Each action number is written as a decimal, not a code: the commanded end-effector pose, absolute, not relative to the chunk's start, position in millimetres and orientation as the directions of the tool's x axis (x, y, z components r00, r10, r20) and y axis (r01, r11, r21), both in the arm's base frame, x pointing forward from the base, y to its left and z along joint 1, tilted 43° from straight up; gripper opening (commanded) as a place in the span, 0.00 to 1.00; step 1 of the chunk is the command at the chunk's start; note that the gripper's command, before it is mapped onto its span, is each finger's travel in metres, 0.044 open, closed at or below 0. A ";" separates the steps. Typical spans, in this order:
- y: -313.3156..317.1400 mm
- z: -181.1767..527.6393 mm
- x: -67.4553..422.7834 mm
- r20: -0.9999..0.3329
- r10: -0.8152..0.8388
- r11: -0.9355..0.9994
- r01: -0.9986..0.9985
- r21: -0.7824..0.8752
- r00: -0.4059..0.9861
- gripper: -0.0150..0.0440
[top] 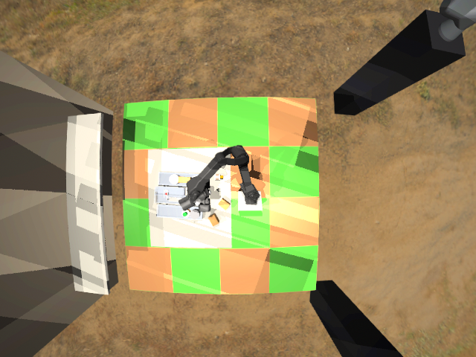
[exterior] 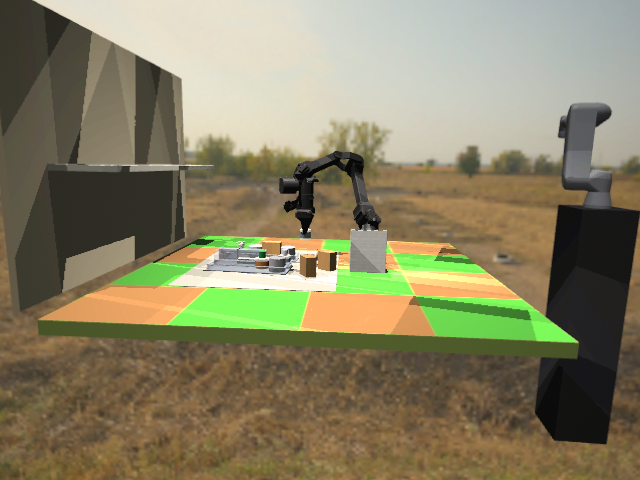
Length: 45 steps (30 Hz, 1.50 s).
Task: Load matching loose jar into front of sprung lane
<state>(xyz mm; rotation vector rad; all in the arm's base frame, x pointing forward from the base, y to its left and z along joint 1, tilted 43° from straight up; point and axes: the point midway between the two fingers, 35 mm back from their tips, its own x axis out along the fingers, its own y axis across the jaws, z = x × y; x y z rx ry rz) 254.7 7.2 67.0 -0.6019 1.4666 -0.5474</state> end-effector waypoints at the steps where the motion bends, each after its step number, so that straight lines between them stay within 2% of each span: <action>1: 11.0 68.0 254.3 -0.742 -0.670 0.742 -0.016 -0.670 0.032 0.25; 17: 21.1 -8.2 277.5 -0.743 -0.669 0.743 0.047 -0.667 0.034 0.25; 45: 5.0 -26.3 282.3 -0.742 -0.669 0.743 0.048 -0.668 0.035 0.25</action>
